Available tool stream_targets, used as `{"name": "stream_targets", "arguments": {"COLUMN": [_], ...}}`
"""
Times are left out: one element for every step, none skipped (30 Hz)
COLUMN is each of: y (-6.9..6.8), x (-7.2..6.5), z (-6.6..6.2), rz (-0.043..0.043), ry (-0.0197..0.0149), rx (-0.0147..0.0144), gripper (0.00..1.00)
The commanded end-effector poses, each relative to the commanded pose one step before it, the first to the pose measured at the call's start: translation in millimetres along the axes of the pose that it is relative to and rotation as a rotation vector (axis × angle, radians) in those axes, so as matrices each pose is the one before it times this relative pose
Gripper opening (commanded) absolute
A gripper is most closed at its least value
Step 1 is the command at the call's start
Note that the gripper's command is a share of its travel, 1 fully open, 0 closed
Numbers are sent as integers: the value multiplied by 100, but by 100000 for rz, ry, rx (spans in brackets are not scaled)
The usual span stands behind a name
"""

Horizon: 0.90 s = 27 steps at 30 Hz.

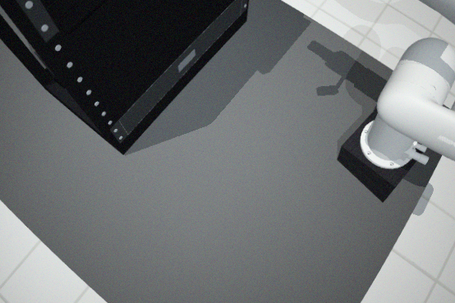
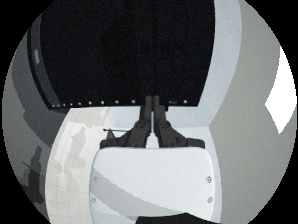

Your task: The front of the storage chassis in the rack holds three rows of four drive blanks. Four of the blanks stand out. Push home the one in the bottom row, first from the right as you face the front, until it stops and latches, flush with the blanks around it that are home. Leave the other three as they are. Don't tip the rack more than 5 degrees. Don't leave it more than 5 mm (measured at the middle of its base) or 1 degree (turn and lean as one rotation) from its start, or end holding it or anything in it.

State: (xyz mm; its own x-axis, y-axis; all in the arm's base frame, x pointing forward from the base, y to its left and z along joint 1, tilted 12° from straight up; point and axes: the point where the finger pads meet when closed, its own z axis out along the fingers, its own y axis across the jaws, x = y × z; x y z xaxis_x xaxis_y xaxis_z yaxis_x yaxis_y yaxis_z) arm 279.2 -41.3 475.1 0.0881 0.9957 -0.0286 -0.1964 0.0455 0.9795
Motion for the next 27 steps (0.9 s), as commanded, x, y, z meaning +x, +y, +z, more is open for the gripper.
{"name": "stream_targets", "arguments": {"y": [-909, 0, 0, -160, -73, -12, 0, 1, 1, -1, 1, 0, 0, -1, 0, 1, 0, 0, 0, 0, -1, 1, -1, -1, 0, 0, 0], "x": [-441, 0, 0, -67, -32, -6, 0, 0, 0, -1, 1, 0, 0, 0, 0, 1, 0, 0, 0, 0, -1, 1, -1, -1, 0, 0, 0], "z": [-1423, 0, 0, -202, -91, -15, 10, 63, 150, 254, 357, 450, 523, 569, 585, 570, 525, 453, 0, 0, 360, 255, 151, 64, 10, 0, 0], "rz": [5, 0, 0, 0, 1, 0, 0, -1, -1, 2, -2, 0, 0, 1, 0, -1, 0, 0, 0, 0, 1, -1, 1, 0, 0, 0, 0], "ry": [325, 0, 0, 2, -4, -1, 0, 0, 0, 0, 0, 1, 0, 0, 0, 1, 0, 0, 0, 0, -2, 3, -1, -1, 0, 0, 0], "rx": [-342, 0, 0, 1, -2, 0, 0, 0, 0, 0, 0, 0, 0, 0, 0, 0, 0, 0, 0, 0, -1, 1, 0, 0, 0, 0, 0], "gripper": [0, 0, 0, 0, 0, 0, 0, 0, 0, 0, 0, 0, 0, 0, 0, 0, 0, 0, 0, 0, 0, 0, 0, 0, 0, 0, 0]}}
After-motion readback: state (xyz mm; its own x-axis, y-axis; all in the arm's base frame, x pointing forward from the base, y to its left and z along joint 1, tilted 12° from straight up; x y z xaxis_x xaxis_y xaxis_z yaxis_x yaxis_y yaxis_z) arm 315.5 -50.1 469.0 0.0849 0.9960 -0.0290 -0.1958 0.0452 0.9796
